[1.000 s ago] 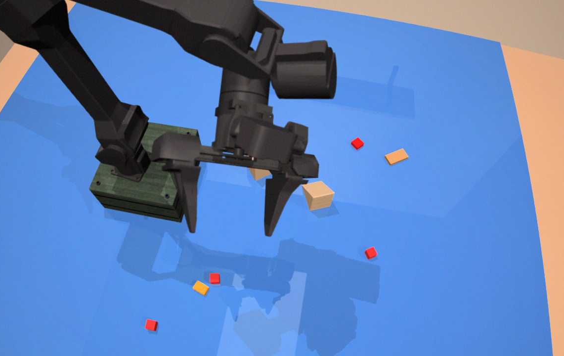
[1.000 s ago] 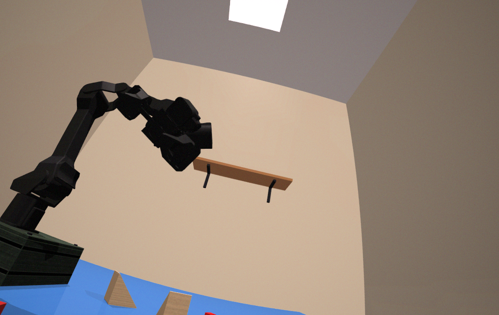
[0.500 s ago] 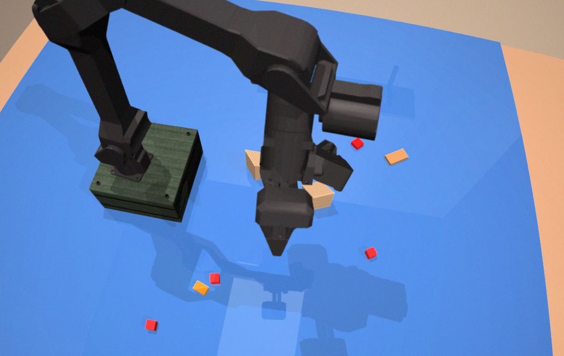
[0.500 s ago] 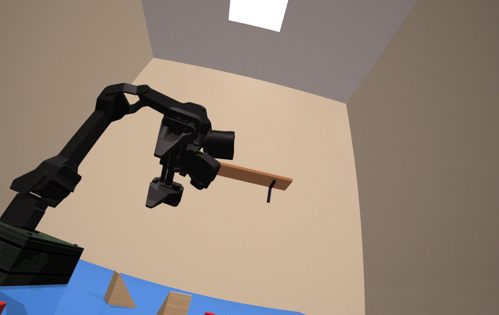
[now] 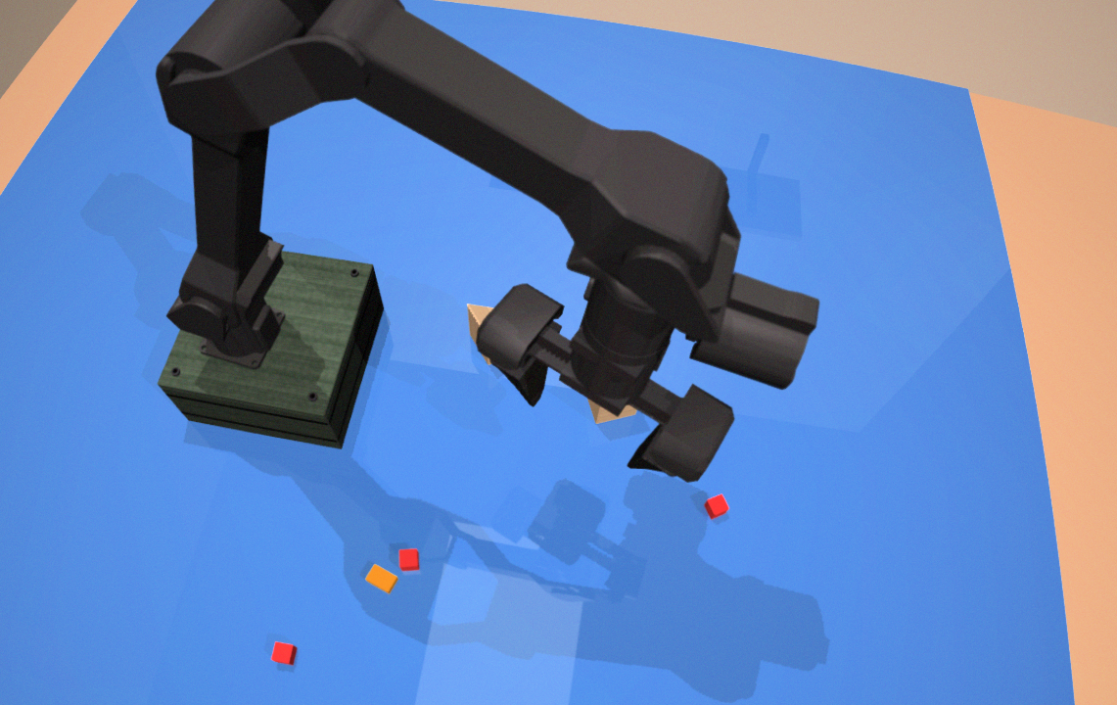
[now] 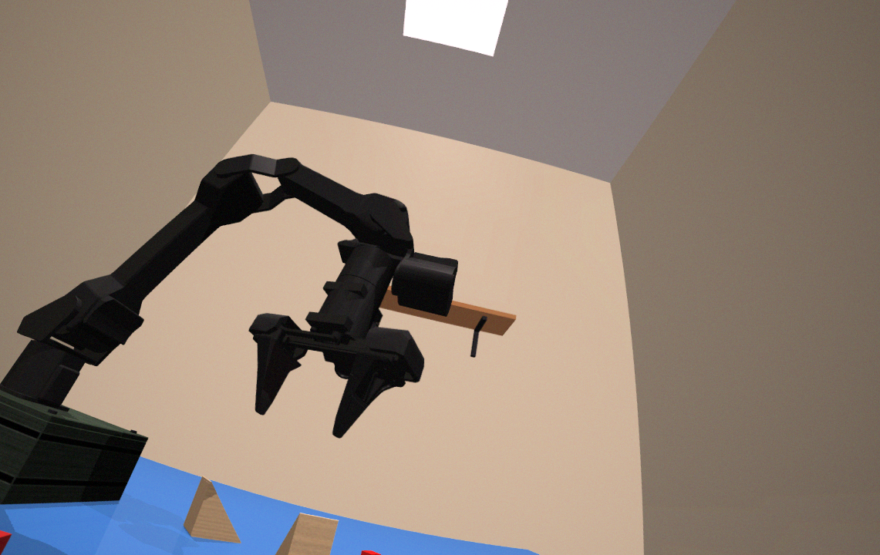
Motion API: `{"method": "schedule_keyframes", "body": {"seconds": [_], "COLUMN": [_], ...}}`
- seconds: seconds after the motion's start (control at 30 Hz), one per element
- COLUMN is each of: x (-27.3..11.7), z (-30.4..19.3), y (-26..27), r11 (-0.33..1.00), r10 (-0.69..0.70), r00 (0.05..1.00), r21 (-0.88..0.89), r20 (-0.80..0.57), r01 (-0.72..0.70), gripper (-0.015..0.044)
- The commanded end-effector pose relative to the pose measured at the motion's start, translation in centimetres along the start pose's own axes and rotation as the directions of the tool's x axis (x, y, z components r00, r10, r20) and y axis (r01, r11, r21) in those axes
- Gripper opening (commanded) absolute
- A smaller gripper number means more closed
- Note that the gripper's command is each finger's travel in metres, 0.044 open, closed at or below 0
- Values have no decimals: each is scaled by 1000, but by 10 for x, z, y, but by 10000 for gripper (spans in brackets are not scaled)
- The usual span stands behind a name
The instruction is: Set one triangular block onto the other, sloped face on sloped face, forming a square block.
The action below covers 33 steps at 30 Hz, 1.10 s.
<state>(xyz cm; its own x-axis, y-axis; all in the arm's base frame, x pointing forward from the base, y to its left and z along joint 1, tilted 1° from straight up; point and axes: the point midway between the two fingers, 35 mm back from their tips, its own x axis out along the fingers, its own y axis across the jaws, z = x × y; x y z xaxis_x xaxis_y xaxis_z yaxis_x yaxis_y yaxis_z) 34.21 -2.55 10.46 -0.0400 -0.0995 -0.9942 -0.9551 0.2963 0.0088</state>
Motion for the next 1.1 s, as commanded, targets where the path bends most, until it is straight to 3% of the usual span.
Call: {"method": "schedule_keyframes", "body": {"seconds": [0.0, 0.1, 1.07], "x": [31, 33, 53], "z": [51, 56, 67], "y": [-15, -17, -15], "r11": [723, 668, 668], "r10": [243, 259, 259], "r00": [903, 885, 885], "r21": [-686, -734, -734], "r20": [354, 386, 386], "r01": [74, 125, 125], "gripper": [440, 440, 440]}}
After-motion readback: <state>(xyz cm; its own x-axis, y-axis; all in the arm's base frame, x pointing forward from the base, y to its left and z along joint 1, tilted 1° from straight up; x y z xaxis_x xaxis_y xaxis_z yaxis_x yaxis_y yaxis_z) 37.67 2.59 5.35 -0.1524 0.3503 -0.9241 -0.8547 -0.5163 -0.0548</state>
